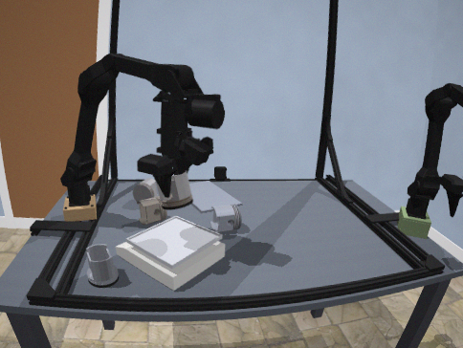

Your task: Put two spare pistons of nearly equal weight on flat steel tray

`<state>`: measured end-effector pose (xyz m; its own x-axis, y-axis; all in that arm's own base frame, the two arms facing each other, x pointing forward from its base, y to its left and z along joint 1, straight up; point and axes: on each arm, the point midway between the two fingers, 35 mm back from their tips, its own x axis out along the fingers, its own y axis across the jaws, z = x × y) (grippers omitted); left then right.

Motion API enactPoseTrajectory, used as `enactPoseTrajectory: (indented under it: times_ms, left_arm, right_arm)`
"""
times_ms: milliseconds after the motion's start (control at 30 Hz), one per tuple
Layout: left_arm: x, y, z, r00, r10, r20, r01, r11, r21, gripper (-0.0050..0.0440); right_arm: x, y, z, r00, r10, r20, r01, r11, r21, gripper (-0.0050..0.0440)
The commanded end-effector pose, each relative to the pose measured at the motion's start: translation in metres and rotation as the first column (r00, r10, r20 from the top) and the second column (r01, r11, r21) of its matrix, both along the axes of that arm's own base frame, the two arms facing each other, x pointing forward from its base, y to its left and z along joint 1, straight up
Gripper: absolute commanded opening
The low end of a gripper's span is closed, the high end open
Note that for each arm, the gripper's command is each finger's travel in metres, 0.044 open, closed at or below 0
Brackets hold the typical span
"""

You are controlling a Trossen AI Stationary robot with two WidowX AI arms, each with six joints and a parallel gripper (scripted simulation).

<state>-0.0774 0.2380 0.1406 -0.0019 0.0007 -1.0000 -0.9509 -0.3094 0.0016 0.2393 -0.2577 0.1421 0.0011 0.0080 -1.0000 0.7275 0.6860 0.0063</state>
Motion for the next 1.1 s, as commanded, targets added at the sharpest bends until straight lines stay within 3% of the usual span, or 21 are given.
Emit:
enactPoseTrajectory:
  times_ms: [0,300,667,733,1067]
  left_arm:
    - [0.0003,-0.0001,-0.0001,1.000,-0.001,0.002,0.001,1.000,-0.001,0.0440]
    - [0.0003,-0.0001,-0.0001,1.000,-0.001,0.002,0.001,1.000,-0.001,0.0440]
    - [0.0003,-0.0001,-0.0001,1.000,-0.001,0.002,0.001,1.000,-0.001,0.0440]
    - [0.0003,-0.0001,-0.0001,1.000,-0.001,0.002,0.001,1.000,-0.001,0.0440]
    - [0.0003,-0.0001,-0.0001,1.000,-0.001,0.002,0.001,1.000,-0.001,0.0440]
  right_arm:
    - [0.0110,-0.0066,0.0012,1.000,-0.002,0.004,0.002,1.000,-0.004,0.0158]
    - [0.0110,-0.0066,0.0012,0.983,0.181,-0.030,-0.181,0.984,0.001,0.0158]
    - [0.0110,-0.0066,0.0012,0.888,0.453,-0.080,-0.452,0.892,0.020,0.0158]
    - [0.0110,-0.0066,0.0012,0.888,0.453,-0.080,-0.452,0.892,0.020,0.0158]
    - [0.0110,-0.0066,0.0012,0.736,0.667,-0.118,-0.666,0.744,0.050,0.0158]
